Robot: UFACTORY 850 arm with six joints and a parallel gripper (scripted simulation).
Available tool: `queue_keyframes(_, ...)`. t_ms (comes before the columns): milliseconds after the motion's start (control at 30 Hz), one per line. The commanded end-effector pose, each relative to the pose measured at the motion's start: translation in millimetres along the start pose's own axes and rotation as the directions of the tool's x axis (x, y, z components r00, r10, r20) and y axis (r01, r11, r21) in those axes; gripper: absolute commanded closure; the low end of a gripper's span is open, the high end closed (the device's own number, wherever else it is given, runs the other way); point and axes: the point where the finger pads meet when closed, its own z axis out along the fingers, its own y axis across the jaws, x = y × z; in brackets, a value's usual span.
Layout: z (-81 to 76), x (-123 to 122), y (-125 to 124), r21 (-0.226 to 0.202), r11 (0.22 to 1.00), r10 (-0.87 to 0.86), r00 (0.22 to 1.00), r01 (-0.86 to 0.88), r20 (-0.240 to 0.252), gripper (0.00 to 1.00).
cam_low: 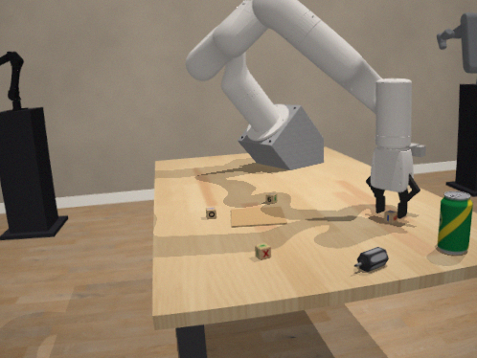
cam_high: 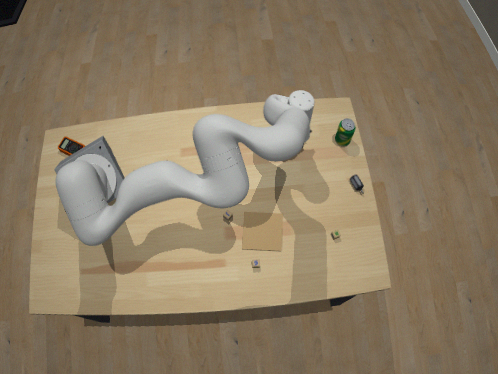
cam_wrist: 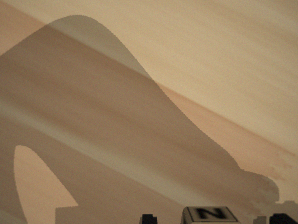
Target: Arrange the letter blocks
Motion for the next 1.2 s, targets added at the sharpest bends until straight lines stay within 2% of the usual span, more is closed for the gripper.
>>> queue_keyframes(0,5.3,-0.3,1.1,-0.002,1.0,0.001,1.0,-0.001,0.0,0.36)
queue_keyframes(200,12.0,-0.3,1.1,-0.002,1.0,0.001,1.0,-0.001,0.0,0.36)
queue_keyframes(1167,13.1,-0.3,1.1,-0.002,1.0,0.001,1.0,-0.001,0.0,0.36)
